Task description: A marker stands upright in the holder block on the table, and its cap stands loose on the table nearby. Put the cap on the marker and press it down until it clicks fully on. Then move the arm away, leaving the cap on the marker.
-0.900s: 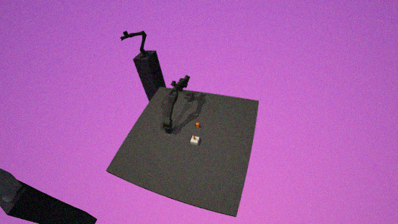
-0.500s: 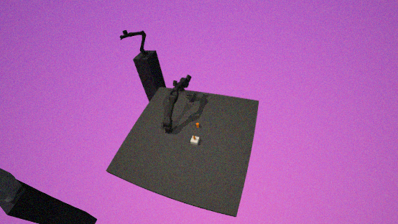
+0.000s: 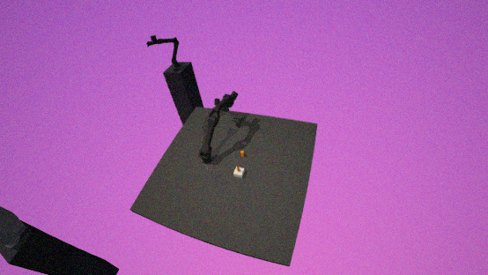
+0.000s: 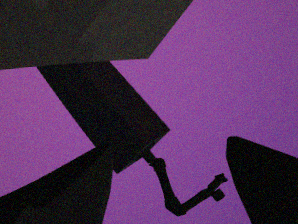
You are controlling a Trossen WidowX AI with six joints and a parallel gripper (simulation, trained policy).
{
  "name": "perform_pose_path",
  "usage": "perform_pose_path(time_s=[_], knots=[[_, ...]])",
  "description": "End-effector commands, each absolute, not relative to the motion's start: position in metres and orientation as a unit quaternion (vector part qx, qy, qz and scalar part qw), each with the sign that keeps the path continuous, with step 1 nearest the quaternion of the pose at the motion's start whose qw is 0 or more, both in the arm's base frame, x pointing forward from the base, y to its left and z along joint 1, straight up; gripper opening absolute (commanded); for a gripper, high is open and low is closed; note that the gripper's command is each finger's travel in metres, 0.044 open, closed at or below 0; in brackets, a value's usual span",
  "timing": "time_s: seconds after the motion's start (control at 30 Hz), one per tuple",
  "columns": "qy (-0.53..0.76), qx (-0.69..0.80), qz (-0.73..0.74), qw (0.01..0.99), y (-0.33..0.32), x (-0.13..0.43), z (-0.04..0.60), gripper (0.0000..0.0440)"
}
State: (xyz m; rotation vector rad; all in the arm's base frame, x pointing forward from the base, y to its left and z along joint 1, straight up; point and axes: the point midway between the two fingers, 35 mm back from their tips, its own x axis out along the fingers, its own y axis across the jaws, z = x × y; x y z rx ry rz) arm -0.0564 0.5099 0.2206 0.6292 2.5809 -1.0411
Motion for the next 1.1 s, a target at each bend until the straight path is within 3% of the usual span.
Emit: perform_pose_path(time_s=[0.0,1.07], knots=[[0.890,0.236,-0.358,0.152,0.505,-0.041,0.225,0.0259],[0.840,0.356,-0.358,0.198,0.457,0.080,0.239,0.0320]])
